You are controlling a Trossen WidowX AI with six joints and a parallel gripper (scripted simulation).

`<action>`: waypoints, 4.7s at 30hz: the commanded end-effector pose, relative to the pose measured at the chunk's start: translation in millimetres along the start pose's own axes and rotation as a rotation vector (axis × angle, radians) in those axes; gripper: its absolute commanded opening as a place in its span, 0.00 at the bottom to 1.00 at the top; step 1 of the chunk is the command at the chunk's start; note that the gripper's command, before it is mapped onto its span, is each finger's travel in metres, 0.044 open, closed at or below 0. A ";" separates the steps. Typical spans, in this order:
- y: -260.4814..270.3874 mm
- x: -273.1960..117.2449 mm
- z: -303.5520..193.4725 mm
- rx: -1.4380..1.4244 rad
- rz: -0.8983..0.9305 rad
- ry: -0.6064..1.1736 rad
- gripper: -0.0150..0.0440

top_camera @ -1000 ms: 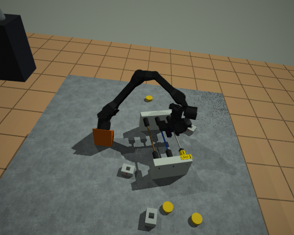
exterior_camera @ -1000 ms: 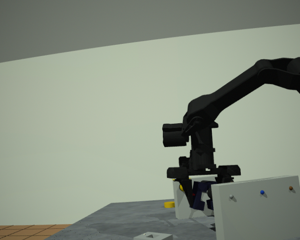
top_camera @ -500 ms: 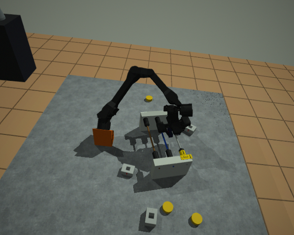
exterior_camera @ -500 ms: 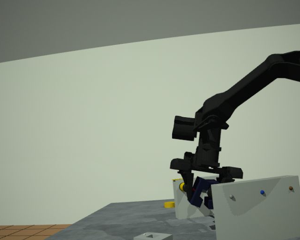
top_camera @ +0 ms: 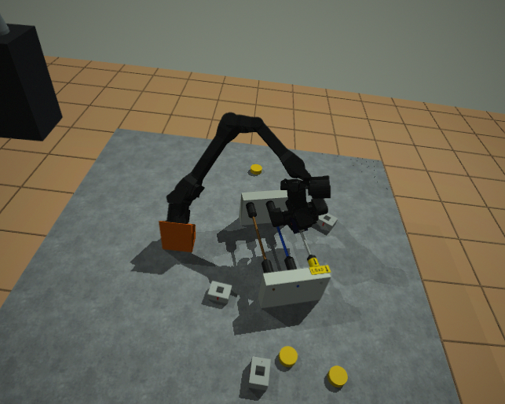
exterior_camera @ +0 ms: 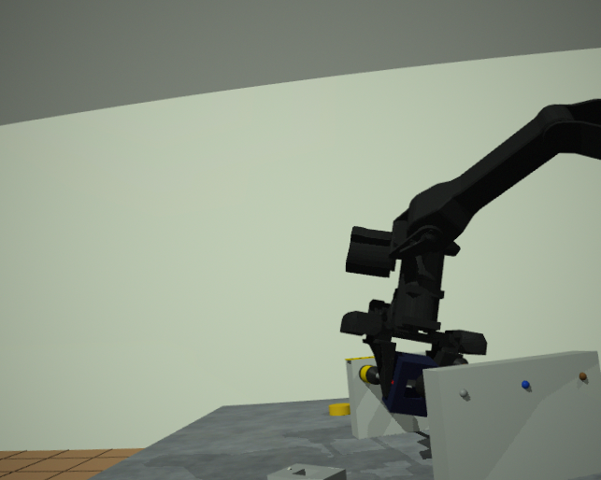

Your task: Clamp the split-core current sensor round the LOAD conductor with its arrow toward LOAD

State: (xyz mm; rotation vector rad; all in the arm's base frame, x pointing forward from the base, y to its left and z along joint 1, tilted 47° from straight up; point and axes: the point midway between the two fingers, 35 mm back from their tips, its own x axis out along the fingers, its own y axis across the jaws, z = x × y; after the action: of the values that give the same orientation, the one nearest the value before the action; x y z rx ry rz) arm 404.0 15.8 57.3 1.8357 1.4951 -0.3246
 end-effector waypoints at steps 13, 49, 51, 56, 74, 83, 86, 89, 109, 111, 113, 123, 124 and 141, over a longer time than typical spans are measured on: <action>-0.3 0.1 0.5 0.000 -0.001 -0.001 0.92; -1.3 -1.2 0.5 0.010 -0.004 0.001 0.25; -1.3 -1.2 0.5 0.010 -0.004 0.001 0.25; -1.3 -1.2 0.6 0.010 -0.008 0.001 0.25; -5.2 1.5 0.0 0.010 -0.114 0.001 0.25; -4.3 -1.3 0.1 0.011 -0.109 0.004 0.61; -4.3 -1.3 0.1 0.011 -0.109 0.004 0.70; -4.3 -1.3 0.1 0.011 -0.109 0.004 0.70; -4.3 -1.3 0.1 0.011 -0.109 0.004 0.70; -4.3 -1.3 0.1 0.011 -0.109 0.004 0.70; -4.3 -1.3 0.1 0.011 -0.109 0.004 0.70; -4.3 -1.3 0.1 0.011 -0.109 0.004 0.92; -4.3 -1.3 0.1 0.011 -0.109 0.004 0.97; -5.8 -101.9 0.0 0.002 0.001 0.000 1.00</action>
State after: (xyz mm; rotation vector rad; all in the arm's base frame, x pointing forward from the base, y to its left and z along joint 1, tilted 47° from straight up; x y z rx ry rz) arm 376.3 -36.8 93.4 1.8191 1.5541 -0.3602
